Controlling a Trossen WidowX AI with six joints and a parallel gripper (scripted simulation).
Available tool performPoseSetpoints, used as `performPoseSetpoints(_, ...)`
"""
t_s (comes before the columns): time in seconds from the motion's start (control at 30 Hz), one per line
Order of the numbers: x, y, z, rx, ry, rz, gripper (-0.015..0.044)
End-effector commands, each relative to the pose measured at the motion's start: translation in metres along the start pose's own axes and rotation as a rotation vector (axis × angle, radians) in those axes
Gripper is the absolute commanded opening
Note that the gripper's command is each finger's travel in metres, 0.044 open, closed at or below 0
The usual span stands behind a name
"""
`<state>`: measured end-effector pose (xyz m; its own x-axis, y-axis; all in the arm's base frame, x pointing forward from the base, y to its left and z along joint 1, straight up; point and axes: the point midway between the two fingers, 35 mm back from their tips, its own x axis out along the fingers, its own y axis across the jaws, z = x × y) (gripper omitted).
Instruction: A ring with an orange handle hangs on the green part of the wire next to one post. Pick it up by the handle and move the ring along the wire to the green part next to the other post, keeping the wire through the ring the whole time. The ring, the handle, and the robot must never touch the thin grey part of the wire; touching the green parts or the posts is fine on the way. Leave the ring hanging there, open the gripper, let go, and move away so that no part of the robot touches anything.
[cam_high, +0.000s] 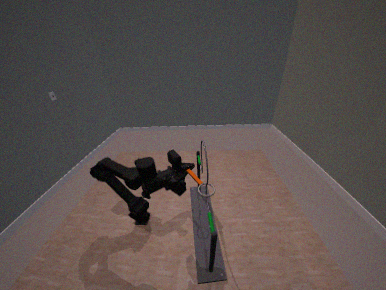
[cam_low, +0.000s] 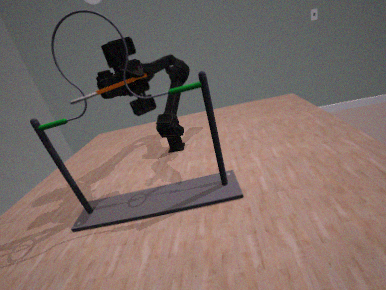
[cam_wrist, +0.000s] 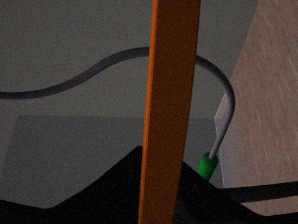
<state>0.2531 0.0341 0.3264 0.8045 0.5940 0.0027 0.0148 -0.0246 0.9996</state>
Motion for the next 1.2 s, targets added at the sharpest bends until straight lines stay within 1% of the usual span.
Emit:
performPoseSetpoints(0.0, -0.001, 0.009, -0.002, 0.018, 0.006, 0.022, -0.015)
performPoseSetpoints(0.8, -0.009, 0.068, 0.01, 0.344, 0.017, 0.194, -0.015)
performPoseSetpoints(1.17, -0.014, 0.083, 0.018, 0.393, 0.02, 0.215, -0.015)
